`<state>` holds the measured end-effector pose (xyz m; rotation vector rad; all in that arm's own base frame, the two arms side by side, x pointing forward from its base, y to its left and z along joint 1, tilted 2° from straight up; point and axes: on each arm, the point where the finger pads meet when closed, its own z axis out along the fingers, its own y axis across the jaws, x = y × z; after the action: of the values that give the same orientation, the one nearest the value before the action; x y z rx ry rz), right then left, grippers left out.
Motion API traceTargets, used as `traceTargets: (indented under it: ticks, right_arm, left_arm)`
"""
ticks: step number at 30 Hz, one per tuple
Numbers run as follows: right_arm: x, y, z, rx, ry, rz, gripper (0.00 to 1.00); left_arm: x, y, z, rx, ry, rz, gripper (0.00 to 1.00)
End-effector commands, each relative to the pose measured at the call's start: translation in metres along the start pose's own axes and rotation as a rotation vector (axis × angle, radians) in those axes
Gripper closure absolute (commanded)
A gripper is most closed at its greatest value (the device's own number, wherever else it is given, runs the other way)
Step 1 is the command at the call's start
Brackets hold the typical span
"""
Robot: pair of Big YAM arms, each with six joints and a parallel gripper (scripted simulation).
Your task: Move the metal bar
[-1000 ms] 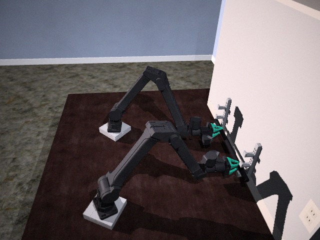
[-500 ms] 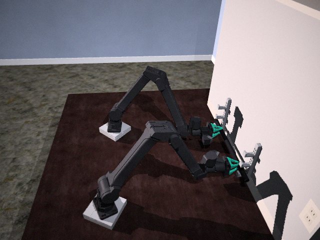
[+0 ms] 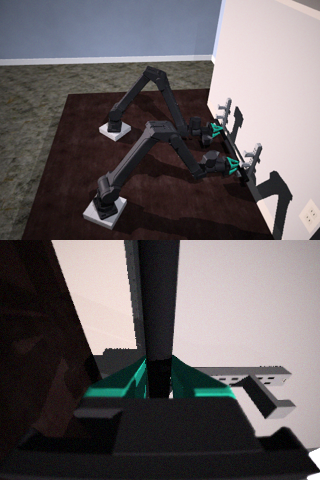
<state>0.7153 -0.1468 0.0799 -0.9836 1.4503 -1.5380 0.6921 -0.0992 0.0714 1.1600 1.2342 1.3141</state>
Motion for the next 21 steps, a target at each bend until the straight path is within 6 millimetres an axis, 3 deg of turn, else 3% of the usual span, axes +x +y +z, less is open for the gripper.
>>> traceTargets:
  ticks: [1,21]
  right_arm:
    - [0.0016,-0.0017,0.0007,0.003,0.011,0.001,1.0]
    - [-0.0008,-0.0109,0.006,0.003,0.011,0.001,1.0]
  left_arm:
    - [0.0048,0.0064,0.0061,-0.009,0.006,-0.013,1.0]
    - [0.0072,0.0155,0.0146,-0.009,0.006,-0.013,1.0]
